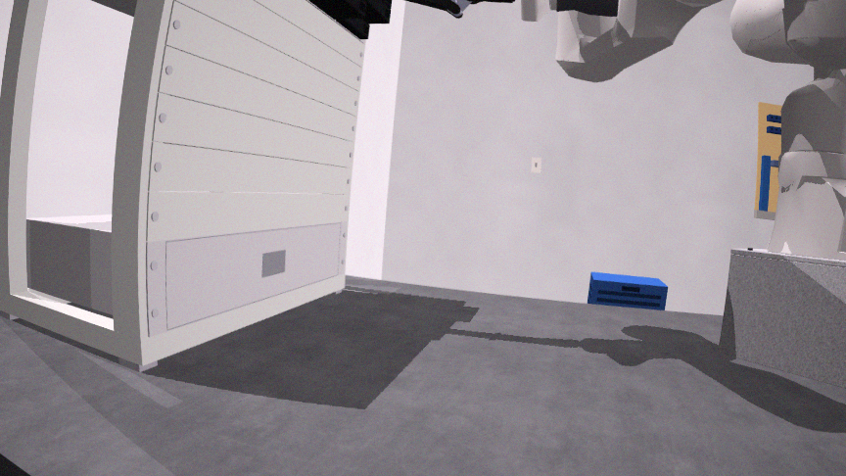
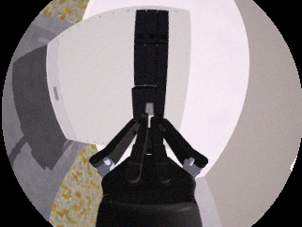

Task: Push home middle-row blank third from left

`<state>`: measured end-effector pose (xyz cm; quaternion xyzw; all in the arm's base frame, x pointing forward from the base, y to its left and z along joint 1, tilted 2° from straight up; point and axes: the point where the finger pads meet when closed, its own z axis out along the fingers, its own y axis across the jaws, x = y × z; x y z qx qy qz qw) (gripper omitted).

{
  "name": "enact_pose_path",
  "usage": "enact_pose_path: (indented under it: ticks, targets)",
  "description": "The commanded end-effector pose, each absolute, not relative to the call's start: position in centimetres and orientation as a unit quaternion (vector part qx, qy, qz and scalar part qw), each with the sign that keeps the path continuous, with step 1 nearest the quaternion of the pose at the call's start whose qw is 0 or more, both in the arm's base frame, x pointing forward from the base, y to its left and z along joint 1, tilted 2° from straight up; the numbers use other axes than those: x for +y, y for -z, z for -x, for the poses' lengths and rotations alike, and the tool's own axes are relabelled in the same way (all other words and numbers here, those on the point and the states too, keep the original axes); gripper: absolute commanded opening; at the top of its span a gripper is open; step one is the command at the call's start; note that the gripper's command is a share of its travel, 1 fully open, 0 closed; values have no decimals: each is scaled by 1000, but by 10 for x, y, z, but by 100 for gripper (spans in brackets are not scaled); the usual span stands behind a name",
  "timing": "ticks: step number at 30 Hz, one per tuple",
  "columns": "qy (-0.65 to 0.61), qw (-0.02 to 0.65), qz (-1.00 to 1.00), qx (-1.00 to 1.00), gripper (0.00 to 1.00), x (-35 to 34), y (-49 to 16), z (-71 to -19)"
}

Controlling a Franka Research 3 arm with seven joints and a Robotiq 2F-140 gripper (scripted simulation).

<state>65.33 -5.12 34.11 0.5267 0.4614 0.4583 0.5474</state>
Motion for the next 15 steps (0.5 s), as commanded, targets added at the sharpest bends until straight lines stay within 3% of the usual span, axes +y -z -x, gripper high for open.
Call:
enact_pose_path:
  ticks: [1, 15]
  targets:
    - [-455, 551, -529, 457, 0, -57, -343, -655]
    - [-455, 551, -529, 457, 0, -62, -344, -664]
